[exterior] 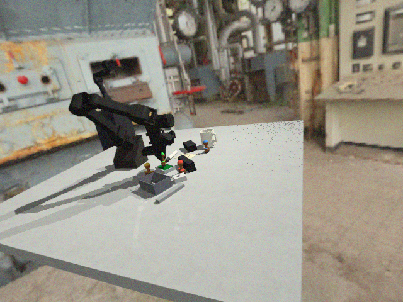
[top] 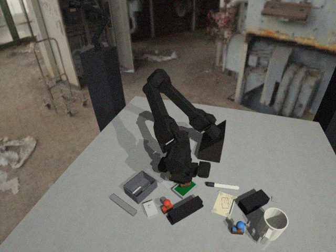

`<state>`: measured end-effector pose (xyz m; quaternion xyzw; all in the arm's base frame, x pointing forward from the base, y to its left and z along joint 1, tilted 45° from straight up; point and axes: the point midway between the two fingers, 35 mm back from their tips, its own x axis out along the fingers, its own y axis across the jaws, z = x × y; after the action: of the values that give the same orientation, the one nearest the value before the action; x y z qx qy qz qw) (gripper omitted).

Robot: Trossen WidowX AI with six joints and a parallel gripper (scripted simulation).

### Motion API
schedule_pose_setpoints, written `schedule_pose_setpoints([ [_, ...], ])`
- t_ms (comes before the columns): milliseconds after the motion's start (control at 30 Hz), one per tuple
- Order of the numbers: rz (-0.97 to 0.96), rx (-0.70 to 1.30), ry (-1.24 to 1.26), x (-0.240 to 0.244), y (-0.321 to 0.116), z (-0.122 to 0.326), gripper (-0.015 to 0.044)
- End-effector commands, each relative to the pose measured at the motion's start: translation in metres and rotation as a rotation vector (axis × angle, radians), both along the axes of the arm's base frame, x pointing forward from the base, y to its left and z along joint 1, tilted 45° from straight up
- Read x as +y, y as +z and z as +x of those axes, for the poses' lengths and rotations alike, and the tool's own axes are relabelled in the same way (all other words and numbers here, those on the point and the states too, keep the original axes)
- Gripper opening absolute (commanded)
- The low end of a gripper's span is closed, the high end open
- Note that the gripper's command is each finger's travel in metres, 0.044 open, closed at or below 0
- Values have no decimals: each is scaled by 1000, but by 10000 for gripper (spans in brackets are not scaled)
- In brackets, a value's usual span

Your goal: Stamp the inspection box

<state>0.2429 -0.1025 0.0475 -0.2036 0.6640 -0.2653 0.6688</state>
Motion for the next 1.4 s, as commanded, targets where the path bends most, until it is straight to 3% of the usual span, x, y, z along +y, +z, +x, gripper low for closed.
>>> schedule_pose_setpoints([
  [0, 4, -4, 1, 5, 4, 2, 0],
  [833, 6, 0, 5, 33, 31, 3, 0],
  [1367, 36, 343, 365, 78, -8, 32, 0],
])
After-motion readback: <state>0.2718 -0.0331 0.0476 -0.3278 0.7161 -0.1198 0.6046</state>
